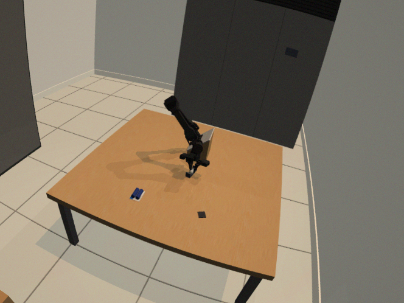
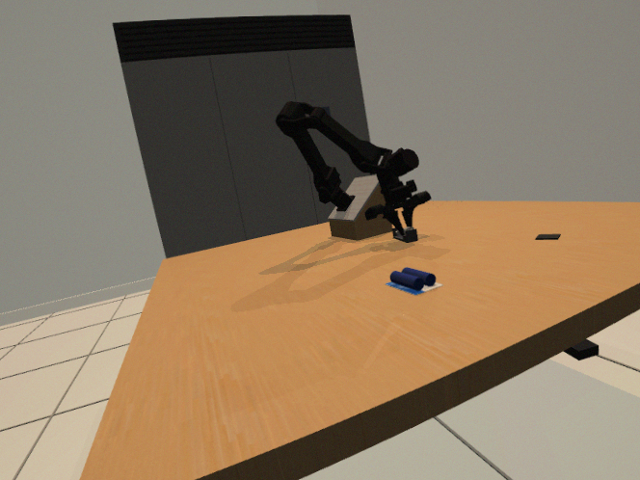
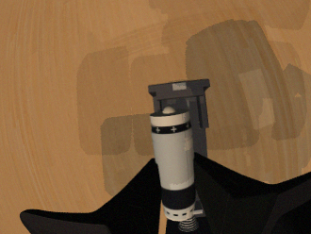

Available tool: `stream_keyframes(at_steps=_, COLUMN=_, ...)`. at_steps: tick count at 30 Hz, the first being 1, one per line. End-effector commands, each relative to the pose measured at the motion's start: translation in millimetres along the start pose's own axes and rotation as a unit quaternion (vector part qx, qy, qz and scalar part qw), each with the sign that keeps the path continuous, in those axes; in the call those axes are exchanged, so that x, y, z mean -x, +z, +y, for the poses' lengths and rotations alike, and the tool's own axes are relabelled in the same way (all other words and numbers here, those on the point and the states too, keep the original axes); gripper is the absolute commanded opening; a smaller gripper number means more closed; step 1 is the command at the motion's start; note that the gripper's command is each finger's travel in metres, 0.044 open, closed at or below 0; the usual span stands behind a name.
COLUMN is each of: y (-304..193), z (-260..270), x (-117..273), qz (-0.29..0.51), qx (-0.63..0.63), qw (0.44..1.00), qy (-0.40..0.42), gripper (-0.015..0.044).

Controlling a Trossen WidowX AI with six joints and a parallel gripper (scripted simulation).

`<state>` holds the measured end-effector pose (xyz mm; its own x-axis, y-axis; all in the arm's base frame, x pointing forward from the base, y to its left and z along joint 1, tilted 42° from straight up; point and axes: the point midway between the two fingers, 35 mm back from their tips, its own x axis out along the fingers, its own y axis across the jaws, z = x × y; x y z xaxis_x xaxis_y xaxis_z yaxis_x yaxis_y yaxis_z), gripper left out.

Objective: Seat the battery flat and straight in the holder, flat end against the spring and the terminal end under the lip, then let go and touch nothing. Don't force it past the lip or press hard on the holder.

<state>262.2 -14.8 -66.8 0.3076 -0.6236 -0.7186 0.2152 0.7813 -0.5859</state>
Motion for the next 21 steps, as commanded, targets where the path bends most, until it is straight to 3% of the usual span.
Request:
stream_keyframes(at_steps=1, y=-4.3, z=1.0, x=-2.4, qz=0.021, qx=0.000, qw=1.000, qy=0.003, gripper=0.0070)
stream_keyframes(at_steps=21, y=-2.9, z=-3.8, x=-3.6, qz=0.091, qx=-0.010, qw=0.996, qy=0.003, gripper=0.0070)
